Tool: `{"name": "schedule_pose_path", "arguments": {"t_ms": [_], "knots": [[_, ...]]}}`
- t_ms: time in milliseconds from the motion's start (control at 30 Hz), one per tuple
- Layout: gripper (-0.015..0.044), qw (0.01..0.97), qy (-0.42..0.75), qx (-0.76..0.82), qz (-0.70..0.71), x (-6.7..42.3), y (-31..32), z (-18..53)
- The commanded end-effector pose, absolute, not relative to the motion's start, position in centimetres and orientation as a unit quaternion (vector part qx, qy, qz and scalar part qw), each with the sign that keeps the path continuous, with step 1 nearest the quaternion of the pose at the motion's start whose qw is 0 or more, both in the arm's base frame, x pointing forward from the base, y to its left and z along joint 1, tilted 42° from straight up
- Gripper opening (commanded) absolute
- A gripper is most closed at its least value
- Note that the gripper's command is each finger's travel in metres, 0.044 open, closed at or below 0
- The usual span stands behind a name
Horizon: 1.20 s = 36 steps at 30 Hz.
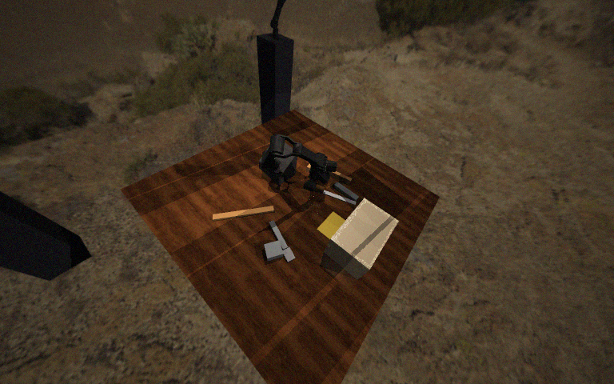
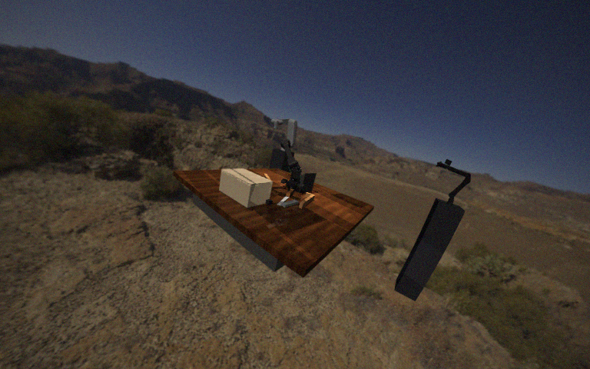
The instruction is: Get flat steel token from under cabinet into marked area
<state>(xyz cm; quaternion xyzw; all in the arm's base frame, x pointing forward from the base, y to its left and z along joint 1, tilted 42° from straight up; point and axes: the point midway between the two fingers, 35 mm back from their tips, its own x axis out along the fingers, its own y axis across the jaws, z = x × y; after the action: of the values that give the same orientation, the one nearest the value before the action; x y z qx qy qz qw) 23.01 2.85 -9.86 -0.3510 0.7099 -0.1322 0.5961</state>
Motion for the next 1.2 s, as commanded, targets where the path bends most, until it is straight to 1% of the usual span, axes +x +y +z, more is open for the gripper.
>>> {"name": "schedule_pose_path", "arguments": {"t_ms": [0, 700, 1167], "knots": [[0.0, 0.589, 0.712, -0.363, -0.116, 23.1, 2.9, -9.9], [0.0, 0.557, 0.719, -0.411, -0.056, 23.0, 3.0, -9.9], [0.0, 0.553, 0.72, -0.416, -0.05, 23.9, 1.8, -9.0]]}}
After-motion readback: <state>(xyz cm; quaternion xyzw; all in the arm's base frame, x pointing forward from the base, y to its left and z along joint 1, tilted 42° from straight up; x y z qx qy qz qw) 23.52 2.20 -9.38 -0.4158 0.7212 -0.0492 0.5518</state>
